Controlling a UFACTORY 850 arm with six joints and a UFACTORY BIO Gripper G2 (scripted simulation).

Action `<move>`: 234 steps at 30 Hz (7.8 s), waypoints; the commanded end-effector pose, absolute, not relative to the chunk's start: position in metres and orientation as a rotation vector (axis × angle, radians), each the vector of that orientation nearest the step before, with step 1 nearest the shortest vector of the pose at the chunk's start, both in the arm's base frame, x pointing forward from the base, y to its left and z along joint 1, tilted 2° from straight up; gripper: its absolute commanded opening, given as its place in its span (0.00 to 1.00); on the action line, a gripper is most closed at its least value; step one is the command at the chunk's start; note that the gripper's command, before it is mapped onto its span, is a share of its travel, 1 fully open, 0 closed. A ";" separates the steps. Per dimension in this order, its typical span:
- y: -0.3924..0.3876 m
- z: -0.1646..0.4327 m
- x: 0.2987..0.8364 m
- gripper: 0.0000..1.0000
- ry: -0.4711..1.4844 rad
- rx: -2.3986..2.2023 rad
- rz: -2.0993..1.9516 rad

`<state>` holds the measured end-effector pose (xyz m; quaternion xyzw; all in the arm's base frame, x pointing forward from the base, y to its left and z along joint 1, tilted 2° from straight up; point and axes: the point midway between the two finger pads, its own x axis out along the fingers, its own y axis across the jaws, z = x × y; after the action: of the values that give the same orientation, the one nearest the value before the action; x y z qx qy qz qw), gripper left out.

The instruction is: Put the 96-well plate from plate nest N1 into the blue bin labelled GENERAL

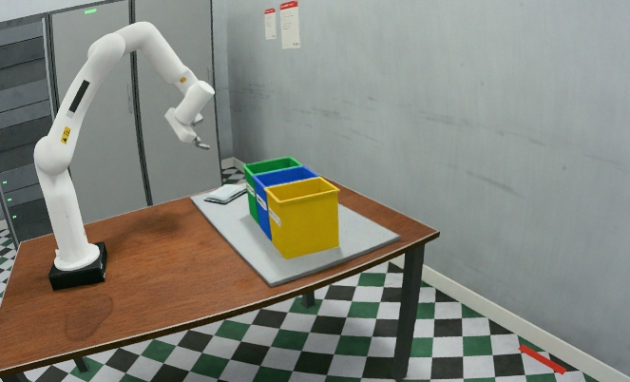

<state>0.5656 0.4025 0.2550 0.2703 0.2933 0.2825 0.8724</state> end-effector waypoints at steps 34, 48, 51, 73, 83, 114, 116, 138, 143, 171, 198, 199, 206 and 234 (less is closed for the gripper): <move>0.338 0.241 0.598 0.37 0.497 0.422 0.484; 0.274 0.232 0.625 0.37 0.379 0.297 0.383; 0.269 0.232 0.627 0.37 0.379 0.297 0.383; 0.176 0.234 0.657 0.37 0.191 0.143 0.247; 0.133 0.240 0.667 0.37 0.101 0.087 0.191; 0.110 0.247 0.674 0.37 -0.009 0.034 0.331; 0.120 0.246 0.673 0.37 -0.010 0.034 0.398; 0.209 0.230 0.671 0.37 -0.014 0.033 0.653; 0.233 0.226 0.670 0.37 -0.014 0.033 0.653; 0.351 0.205 0.666 0.37 -0.015 0.034 0.653; 0.381 0.190 0.666 0.37 -0.015 0.034 0.653; 0.381 0.189 0.666 0.37 -0.015 0.034 0.653; 0.382 0.180 0.666 0.37 -0.015 0.034 0.653; 0.383 0.137 0.666 0.37 -0.015 0.034 0.653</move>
<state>0.6647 0.3826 0.1396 0.0163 -0.0058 0.3209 0.9469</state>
